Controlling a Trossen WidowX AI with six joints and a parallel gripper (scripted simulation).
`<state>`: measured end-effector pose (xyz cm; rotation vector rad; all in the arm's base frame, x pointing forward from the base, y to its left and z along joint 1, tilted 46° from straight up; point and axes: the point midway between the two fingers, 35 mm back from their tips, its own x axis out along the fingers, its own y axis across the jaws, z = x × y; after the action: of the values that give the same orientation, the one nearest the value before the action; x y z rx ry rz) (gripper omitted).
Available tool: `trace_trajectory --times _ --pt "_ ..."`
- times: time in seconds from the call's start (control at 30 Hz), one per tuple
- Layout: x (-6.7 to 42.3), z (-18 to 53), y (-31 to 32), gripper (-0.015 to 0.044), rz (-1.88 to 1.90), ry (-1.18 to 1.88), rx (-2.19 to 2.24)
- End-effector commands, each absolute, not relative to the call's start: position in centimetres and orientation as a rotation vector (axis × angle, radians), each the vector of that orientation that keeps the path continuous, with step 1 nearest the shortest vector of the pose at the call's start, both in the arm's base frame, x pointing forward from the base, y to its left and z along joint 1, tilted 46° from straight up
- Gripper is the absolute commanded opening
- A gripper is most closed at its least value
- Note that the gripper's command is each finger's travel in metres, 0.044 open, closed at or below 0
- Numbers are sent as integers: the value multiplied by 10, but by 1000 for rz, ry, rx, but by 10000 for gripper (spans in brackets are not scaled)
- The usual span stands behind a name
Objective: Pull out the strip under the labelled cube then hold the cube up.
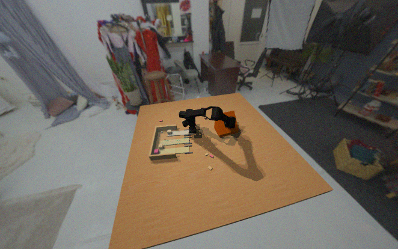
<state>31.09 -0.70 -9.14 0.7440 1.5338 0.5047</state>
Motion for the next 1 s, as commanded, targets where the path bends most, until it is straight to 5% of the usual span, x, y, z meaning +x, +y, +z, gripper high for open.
trace_trajectory --times 0.0,0.97 --pt "297 -94 -2 0 508 1563 745" --pt "255 -89 2 0 507 1565 746"
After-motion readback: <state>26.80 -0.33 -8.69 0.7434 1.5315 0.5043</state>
